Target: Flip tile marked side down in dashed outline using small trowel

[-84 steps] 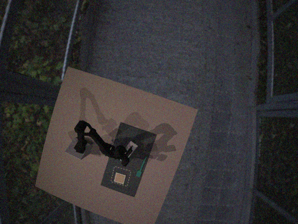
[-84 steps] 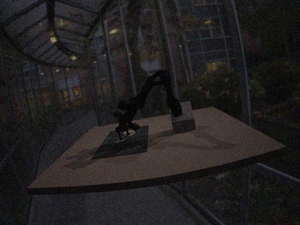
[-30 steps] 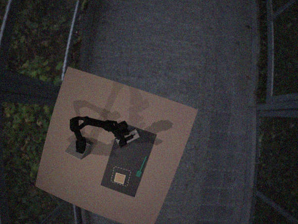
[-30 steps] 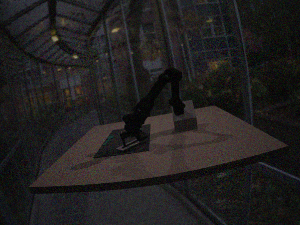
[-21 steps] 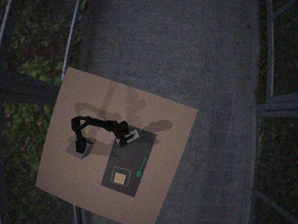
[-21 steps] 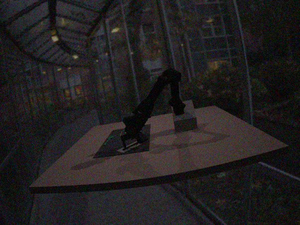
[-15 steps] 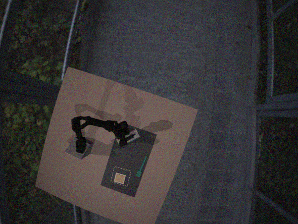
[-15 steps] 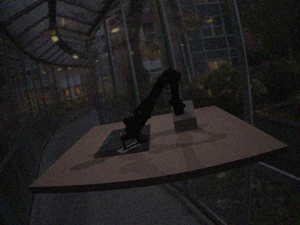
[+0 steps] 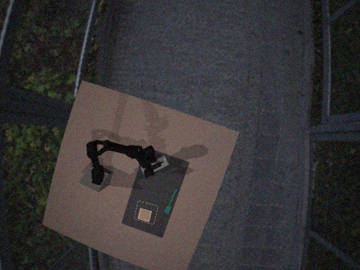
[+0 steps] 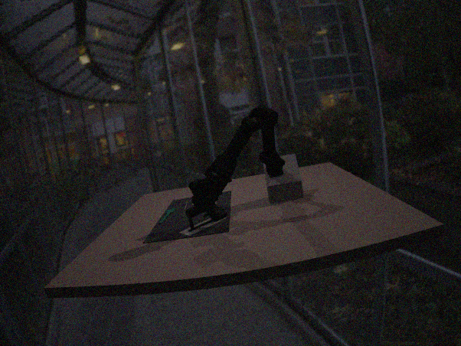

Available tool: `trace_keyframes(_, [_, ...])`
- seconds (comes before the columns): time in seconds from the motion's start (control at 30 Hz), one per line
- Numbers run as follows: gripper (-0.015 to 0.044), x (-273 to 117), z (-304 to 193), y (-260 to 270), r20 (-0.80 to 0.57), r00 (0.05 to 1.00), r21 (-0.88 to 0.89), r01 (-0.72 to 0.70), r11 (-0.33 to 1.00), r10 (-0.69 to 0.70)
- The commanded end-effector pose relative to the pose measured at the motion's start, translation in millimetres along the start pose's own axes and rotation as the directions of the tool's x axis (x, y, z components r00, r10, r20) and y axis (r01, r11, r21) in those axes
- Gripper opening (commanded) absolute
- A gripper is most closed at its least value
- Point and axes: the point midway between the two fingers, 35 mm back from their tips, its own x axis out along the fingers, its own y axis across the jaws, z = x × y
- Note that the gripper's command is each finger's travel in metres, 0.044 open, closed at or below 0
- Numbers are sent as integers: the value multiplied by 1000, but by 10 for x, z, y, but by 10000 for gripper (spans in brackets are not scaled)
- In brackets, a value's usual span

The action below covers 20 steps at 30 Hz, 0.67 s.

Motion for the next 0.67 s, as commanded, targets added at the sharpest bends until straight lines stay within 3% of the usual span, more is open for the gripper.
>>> trace_keyframes(0.0, [300,-31,-1,1,-2,1000,5,2,1000,-2])
trace_keyframes(0.3, [300,-563,7,1,0,1000,1,-1,1000,1])
trace_keyframes(0.47, [300,-618,-6,-18,0,1000,1,-1,1000,1])
trace_keyframes(0.63, [300,-997,-311,-390,-5,1000,-8,1,1000,-1])
